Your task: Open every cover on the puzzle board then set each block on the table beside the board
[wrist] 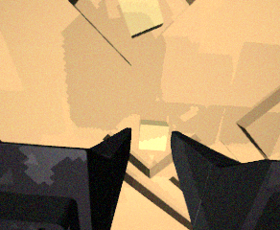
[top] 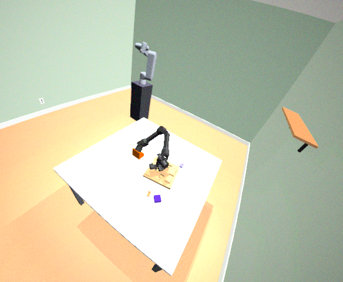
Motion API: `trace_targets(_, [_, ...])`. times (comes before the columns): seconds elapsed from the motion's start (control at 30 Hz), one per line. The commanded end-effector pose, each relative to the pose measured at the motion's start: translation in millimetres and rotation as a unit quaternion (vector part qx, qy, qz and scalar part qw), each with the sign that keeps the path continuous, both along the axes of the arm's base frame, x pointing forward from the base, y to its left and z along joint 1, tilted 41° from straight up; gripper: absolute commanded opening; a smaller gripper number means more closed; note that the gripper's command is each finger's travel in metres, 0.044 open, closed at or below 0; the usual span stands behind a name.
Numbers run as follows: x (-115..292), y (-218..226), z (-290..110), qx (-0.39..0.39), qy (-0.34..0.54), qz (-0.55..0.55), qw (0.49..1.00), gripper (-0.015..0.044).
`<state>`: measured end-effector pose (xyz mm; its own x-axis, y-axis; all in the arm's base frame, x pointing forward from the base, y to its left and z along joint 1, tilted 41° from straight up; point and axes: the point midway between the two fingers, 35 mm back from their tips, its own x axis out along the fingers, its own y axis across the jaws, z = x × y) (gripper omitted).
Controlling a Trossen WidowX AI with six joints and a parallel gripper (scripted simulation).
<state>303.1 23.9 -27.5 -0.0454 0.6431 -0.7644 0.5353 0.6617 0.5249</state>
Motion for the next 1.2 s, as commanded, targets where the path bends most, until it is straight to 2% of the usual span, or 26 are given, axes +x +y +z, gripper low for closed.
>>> trace_targets(0.0, [-1.1, 2.1, -2.5, 0.002, 0.002, -0.003, 1.000, 0.0144])
trace_targets(0.37, [-0.2, 1.0, -1.1, 0.000, 0.000, 0.000, 1.000, 0.0080])
trace_targets(1.17, [1.1, -15.9, 17.1, 0.000, 0.001, -0.002, 1.000, 0.0080])
